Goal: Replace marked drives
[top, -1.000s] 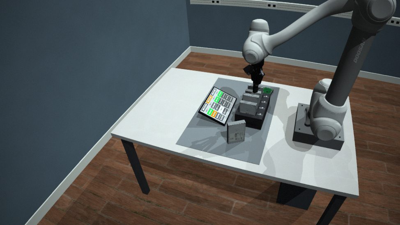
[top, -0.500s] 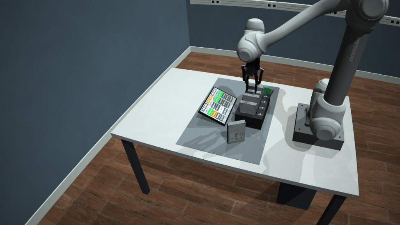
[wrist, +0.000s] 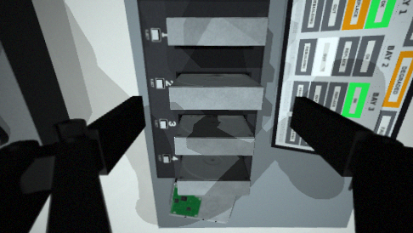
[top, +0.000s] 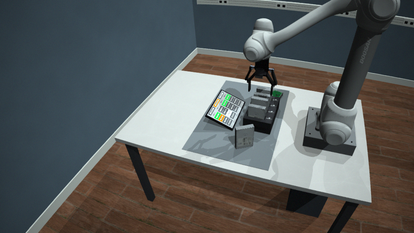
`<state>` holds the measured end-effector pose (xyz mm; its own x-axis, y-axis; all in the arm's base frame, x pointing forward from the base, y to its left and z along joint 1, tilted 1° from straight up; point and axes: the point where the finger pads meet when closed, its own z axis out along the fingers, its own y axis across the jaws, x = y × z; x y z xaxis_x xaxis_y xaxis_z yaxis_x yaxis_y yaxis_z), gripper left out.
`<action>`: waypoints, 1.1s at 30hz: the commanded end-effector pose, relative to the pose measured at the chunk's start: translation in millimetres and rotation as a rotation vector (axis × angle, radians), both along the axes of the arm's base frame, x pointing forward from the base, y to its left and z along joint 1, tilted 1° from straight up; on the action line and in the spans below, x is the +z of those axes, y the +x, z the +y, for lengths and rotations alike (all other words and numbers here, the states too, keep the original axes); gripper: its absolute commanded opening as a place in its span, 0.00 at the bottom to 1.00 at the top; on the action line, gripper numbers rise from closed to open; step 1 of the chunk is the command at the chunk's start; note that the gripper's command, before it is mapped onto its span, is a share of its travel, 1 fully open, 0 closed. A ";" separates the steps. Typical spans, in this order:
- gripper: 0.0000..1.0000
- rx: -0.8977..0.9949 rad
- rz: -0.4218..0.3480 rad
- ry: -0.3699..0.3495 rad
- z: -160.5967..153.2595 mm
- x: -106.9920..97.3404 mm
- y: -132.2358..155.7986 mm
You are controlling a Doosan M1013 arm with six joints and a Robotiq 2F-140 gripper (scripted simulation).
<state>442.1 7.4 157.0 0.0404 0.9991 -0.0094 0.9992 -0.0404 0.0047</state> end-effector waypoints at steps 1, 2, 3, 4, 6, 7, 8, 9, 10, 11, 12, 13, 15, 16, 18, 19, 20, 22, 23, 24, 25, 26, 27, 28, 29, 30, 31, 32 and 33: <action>0.89 0.000 -0.001 0.000 0.1 0.5 0.4; 0.89 0.000 -0.001 0.000 0.1 0.5 0.4; 0.89 0.000 -0.001 0.000 0.1 0.5 0.4; 0.89 0.000 -0.001 0.000 0.1 0.5 0.4; 0.89 0.000 -0.001 0.000 0.1 0.5 0.4; 0.89 0.000 -0.001 0.000 0.1 0.5 0.4; 0.89 0.000 -0.001 0.000 0.1 0.5 0.4; 0.89 0.000 -0.001 0.000 0.1 0.5 0.4; 0.89 0.000 -0.001 0.000 0.1 0.5 0.4; 0.89 0.000 -0.001 0.000 0.1 0.5 0.4; 0.89 0.000 -0.001 0.000 0.1 0.5 0.4; 0.89 0.000 -0.001 0.000 0.1 0.5 0.4; 0.89 0.000 -0.001 0.000 0.1 0.5 0.4; 0.89 0.000 -0.001 0.000 0.1 0.5 0.4; 0.89 0.000 -0.001 0.000 0.1 0.4 0.4; 0.89 0.000 -0.001 0.000 0.1 0.3 0.4; 0.89 0.000 -0.001 0.000 0.1 0.2 0.4; 0.89 0.000 -0.001 0.000 0.1 -0.1 0.4; 0.89 0.000 -0.001 0.000 0.0 -0.3 0.4; 0.89 0.000 -0.001 0.000 0.0 -0.5 0.4; 0.89 0.000 -0.001 0.000 0.0 -0.8 0.4; 0.89 0.000 -0.001 0.000 0.0 -0.8 0.4; 0.89 0.000 -0.001 0.000 0.0 -0.8 0.4; 0.89 0.000 -0.001 0.001 0.0 -1.1 0.4; 0.89 0.000 -0.001 0.001 0.0 -1.4 0.4; 0.89 0.000 -0.001 0.001 0.0 -1.8 0.4; 0.89 0.000 -0.001 0.001 0.0 -2.1 0.4; 0.89 0.000 -0.001 0.001 -0.1 -2.6 0.4; 0.89 0.000 -0.001 0.001 -0.1 -3.0 0.4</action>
<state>442.2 7.2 154.4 0.0402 0.9992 -0.0092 0.9992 -0.0401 0.0046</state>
